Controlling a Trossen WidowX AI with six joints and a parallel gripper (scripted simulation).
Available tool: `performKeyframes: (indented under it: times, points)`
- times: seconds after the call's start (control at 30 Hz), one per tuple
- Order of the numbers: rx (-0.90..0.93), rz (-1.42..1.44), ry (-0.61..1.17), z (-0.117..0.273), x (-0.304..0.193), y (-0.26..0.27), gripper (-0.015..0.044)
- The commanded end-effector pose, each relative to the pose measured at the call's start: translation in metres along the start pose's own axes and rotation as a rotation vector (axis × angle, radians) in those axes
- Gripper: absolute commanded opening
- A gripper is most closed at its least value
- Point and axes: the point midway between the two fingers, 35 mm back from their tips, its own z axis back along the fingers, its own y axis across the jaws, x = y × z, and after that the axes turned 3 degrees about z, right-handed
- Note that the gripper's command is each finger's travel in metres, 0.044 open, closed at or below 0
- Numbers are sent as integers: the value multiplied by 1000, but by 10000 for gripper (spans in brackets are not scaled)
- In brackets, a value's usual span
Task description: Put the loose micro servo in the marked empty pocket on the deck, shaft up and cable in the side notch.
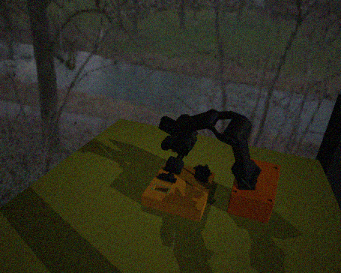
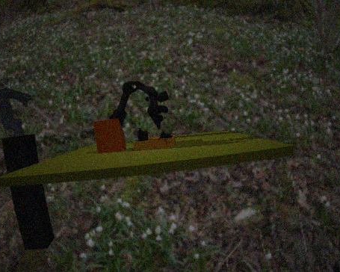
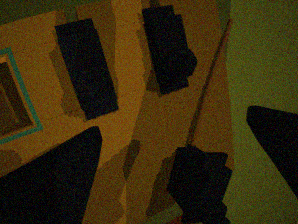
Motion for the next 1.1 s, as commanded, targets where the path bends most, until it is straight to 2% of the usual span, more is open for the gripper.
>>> performKeyframes:
  times: [0.0, 0.43, 0.63, 0.87, 1.07]
  points:
    - [77, -100, 79, -1, -22, -23, 440]
    - [344, -378, 186, 10, -75, -61, 440]
    - [351, -385, 187, 10, -76, -62, 440]
    - [352, -384, 187, -13, -79, -53, 440]
    - [352, -384, 187, -15, -79, -52, 440]
